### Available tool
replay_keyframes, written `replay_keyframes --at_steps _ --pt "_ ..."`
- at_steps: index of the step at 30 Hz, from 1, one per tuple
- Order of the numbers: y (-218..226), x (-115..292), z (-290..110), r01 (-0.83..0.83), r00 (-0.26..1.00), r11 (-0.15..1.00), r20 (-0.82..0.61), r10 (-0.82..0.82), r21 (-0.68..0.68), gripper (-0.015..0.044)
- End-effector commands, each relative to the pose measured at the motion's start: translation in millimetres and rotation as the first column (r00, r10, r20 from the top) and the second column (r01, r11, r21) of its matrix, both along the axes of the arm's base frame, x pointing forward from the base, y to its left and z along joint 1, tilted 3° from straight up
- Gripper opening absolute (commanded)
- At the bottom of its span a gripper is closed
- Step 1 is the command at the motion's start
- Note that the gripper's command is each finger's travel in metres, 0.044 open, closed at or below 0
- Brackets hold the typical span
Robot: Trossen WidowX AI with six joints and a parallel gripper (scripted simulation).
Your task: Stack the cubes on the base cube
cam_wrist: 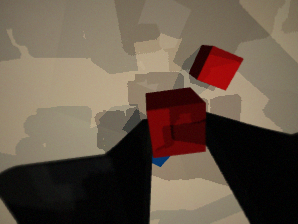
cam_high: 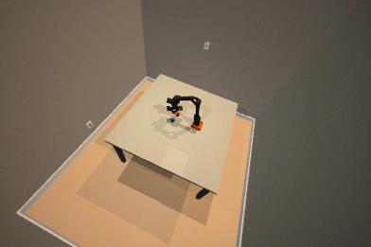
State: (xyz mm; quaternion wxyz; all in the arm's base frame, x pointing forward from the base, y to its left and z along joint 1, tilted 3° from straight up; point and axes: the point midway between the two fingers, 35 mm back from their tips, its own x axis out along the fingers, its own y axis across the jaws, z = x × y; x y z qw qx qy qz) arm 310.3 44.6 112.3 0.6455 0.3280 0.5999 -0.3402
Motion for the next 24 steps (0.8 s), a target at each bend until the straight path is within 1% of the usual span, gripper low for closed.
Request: replay_keyframes --at_steps 1,13,24 --pt "12.0 -2.9 -4.8 -0.002 1.0 1.0 -0.003 0.002 -0.003 0.0105" --pt "47.6 -13.4 -15.1 -0.018 1.0 1.0 -0.004 0.018 -0.002 0.0105" --pt "49.6 -14.2 -15.7 -0.019 1.0 1.0 -0.004 0.019 -0.001 0.0105"
